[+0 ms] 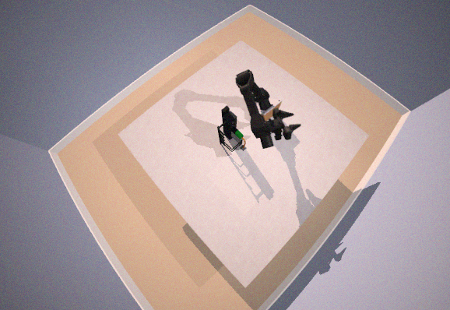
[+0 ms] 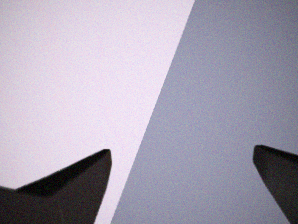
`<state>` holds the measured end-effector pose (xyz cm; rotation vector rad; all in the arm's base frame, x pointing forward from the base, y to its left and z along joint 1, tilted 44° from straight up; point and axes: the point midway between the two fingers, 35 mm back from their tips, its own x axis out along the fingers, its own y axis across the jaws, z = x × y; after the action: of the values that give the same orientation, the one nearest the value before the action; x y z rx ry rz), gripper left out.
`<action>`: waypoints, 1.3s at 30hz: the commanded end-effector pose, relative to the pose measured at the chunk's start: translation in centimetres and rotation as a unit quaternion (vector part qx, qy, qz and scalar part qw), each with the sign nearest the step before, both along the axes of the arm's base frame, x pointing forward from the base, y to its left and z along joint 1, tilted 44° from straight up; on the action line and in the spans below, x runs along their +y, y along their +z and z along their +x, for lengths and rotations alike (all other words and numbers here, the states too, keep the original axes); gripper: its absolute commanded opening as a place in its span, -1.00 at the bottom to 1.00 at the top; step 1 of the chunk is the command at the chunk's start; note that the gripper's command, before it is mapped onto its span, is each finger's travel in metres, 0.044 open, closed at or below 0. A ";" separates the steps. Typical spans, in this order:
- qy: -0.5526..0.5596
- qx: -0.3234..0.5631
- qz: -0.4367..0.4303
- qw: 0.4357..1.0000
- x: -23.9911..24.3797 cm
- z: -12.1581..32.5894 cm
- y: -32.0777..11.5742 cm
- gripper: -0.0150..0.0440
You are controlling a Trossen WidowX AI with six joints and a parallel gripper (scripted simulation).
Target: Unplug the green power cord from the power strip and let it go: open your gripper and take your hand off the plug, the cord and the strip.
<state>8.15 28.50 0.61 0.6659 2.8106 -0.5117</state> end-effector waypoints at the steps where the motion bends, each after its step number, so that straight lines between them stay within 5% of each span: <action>1: 0.007 -0.007 0.004 1.000 -0.1 0.0 -0.1 0.78; 5: 0.150 -0.134 0.082 0.976 -3.1 1.3 -2.0 0.42; 9: 0.339 -0.240 0.164 0.895 -6.9 4.2 -3.7 0.06; 15: 0.617 -0.278 0.242 0.696 -12.5 10.8 -4.2 0.05; 22: 0.831 -0.158 0.257 0.467 -17.1 18.7 -1.3 0.05; 39: 0.842 -0.145 0.256 0.452 -17.8 19.2 -0.6 0.05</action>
<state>27.22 10.97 -0.30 -1.7374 1.7545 0.7709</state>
